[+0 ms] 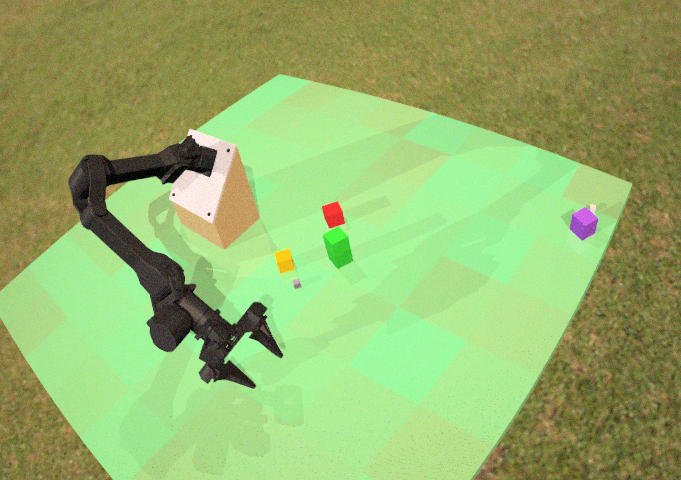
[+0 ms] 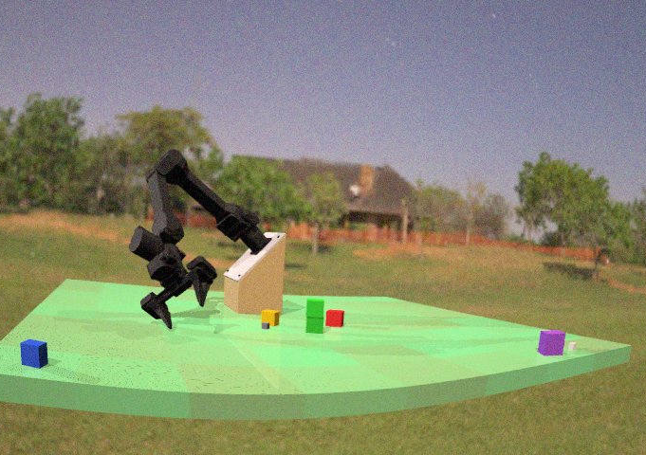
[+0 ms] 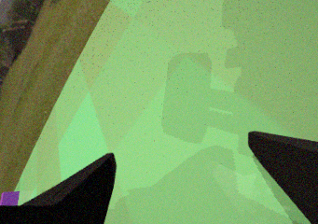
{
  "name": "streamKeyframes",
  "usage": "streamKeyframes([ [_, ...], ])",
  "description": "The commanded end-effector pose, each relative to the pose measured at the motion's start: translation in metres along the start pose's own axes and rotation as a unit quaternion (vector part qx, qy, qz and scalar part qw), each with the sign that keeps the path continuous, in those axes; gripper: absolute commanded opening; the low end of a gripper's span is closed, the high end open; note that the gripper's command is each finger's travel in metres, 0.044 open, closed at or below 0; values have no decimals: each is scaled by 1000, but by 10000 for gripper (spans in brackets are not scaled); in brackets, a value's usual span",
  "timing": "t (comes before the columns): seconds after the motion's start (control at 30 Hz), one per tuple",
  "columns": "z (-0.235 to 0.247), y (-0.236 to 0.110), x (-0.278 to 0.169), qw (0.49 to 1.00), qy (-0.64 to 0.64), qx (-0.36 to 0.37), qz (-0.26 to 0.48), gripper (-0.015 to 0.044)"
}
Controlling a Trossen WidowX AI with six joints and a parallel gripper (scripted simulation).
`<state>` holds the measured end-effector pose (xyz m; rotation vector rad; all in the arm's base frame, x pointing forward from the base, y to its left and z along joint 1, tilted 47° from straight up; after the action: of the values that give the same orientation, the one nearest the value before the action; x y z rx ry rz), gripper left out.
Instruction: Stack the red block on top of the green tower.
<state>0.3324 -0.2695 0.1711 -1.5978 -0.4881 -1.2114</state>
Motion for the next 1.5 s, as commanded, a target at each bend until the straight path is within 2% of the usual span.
streamKeyframes([
  [0.0,32,16,-16,998,37,13,48,440],
  [0.23,98,32,-51,985,90,20,144,440],
  [0.53,178,35,-100,963,115,-2,242,440],
  [0.7,219,30,-129,953,112,-24,279,440],
  [0.9,244,22,-158,941,111,-56,315,440],
  [1.03,271,5,-176,936,97,-44,335,440],
  [1.27,289,-23,-236,912,69,-161,370,440],
  [1.47,296,-53,-281,898,20,-264,352,440],
])
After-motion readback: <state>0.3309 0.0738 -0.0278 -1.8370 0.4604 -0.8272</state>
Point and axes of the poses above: the point midway between the two fingers, 35 mm back from their tips, its own y axis out along the fingers, its own z axis across the jaws, x = y × z, the point moved 8 cm from there along -y, back along the fingers, and after that the axes turned 8 degrees about y, right-handed, at the moved point
